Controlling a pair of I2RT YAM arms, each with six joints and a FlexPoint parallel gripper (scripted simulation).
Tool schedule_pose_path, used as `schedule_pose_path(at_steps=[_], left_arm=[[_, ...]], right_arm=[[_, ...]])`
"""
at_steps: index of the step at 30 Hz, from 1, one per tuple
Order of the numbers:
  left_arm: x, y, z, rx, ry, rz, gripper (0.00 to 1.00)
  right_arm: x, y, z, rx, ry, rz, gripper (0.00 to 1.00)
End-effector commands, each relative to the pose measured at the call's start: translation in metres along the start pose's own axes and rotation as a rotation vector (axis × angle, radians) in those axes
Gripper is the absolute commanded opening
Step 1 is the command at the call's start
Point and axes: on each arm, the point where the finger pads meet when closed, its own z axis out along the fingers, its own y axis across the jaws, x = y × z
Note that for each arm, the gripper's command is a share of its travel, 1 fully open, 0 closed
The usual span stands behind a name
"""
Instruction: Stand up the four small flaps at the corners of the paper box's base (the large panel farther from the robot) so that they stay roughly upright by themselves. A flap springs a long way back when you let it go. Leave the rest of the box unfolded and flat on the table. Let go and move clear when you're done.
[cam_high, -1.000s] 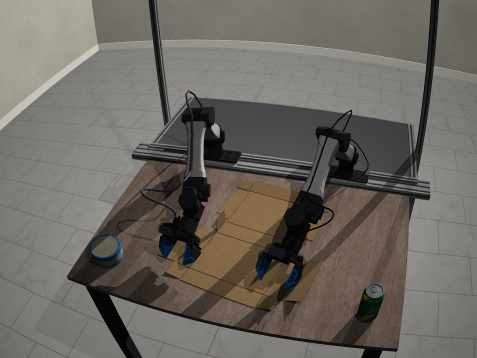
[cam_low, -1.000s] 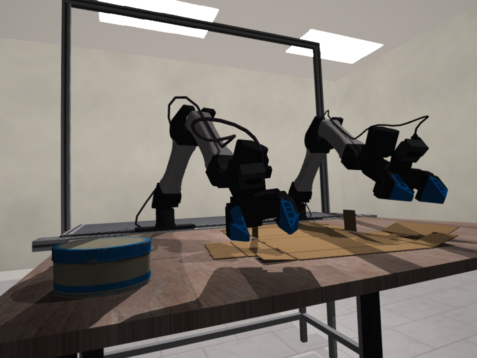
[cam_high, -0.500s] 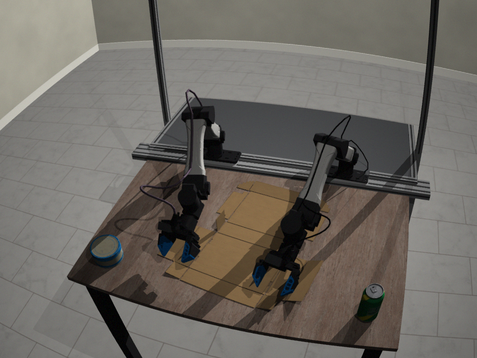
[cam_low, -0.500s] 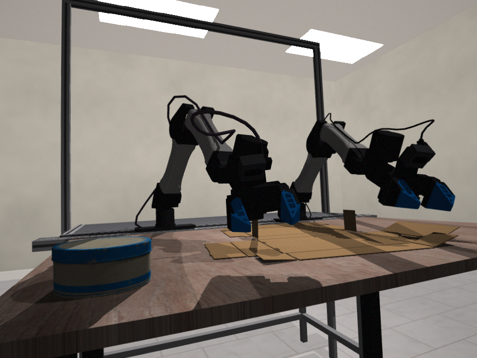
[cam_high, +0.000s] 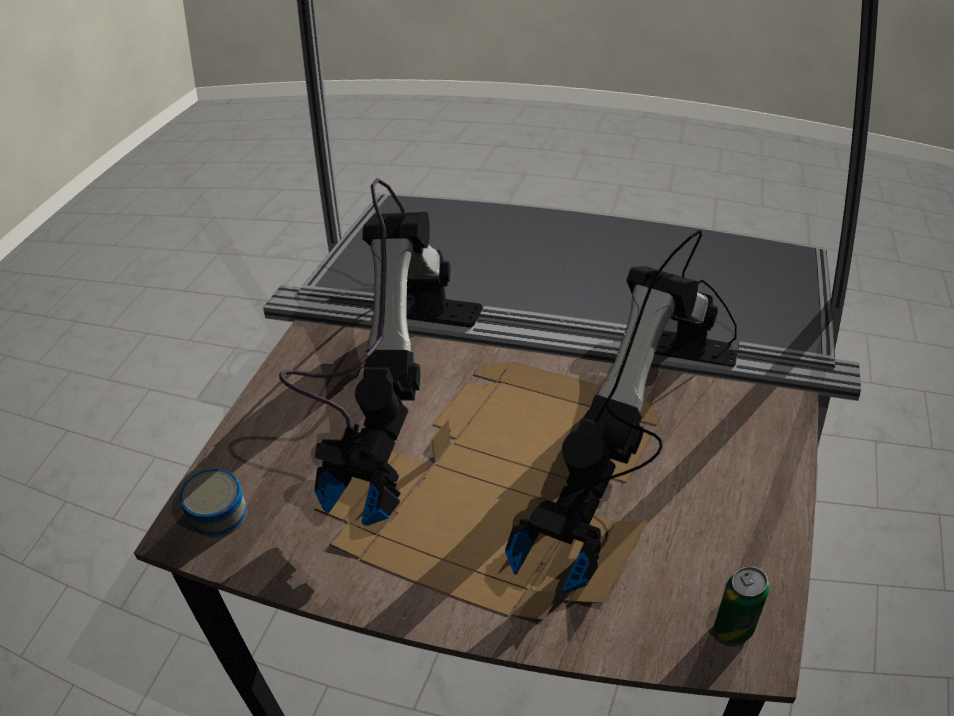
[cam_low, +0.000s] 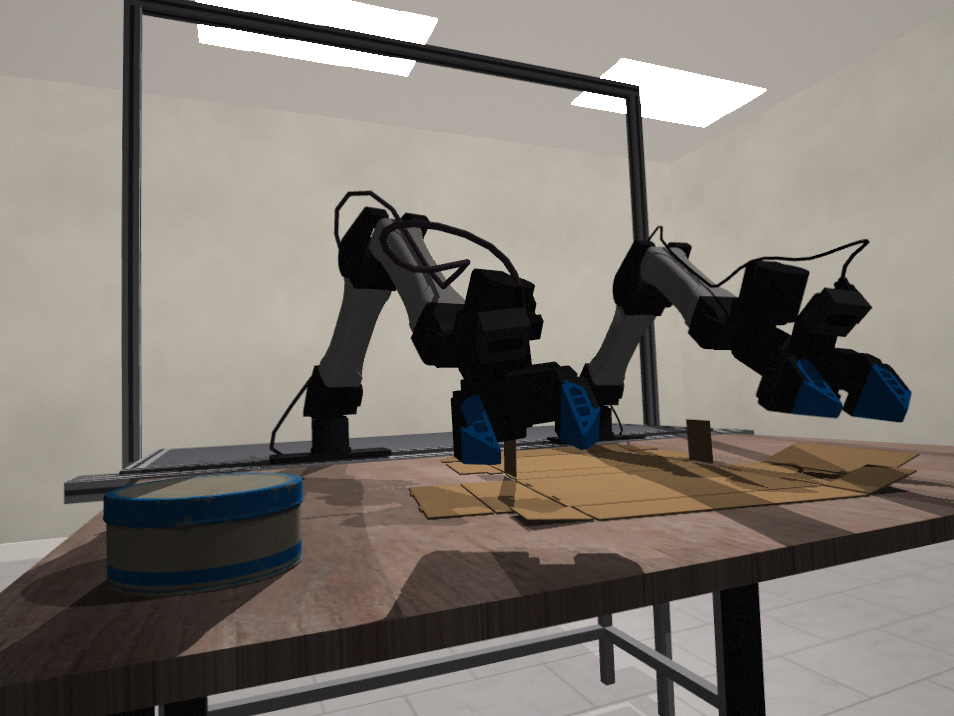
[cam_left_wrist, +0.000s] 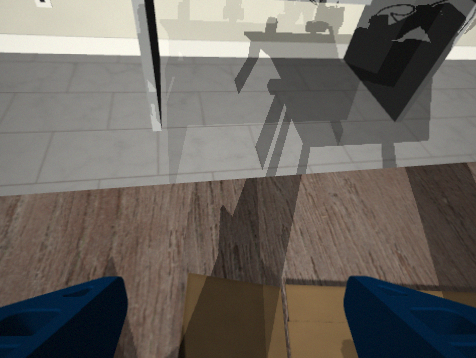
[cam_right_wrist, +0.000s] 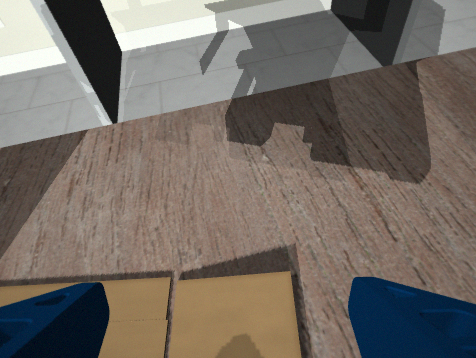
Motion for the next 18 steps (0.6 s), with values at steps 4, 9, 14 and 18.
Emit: schedule_pose_path(at_steps=[4,9,14,18], left_arm=[[0.036,-0.006,0.017,0.005,0.026,-0.001,0.77],[0.052,-0.007,0.025,0.002,0.019,-0.003,0.77],[0.052,-0.008,0.03,0.004,-0.001,-0.002,0.77],[0.059,-0.008,0.033,0.003,-0.001,-0.003,0.77]], right_arm=[[0.032,-0.004,0.011,0.01,0.026,-0.003,0.77],[0.042,0.0,0.017,0.008,0.013,0.001,0.77],[0.042,0.003,0.021,0.005,0.002,0.005,0.77],[0.041,0.006,0.025,-0.005,-0.009,0.009,0.77]])
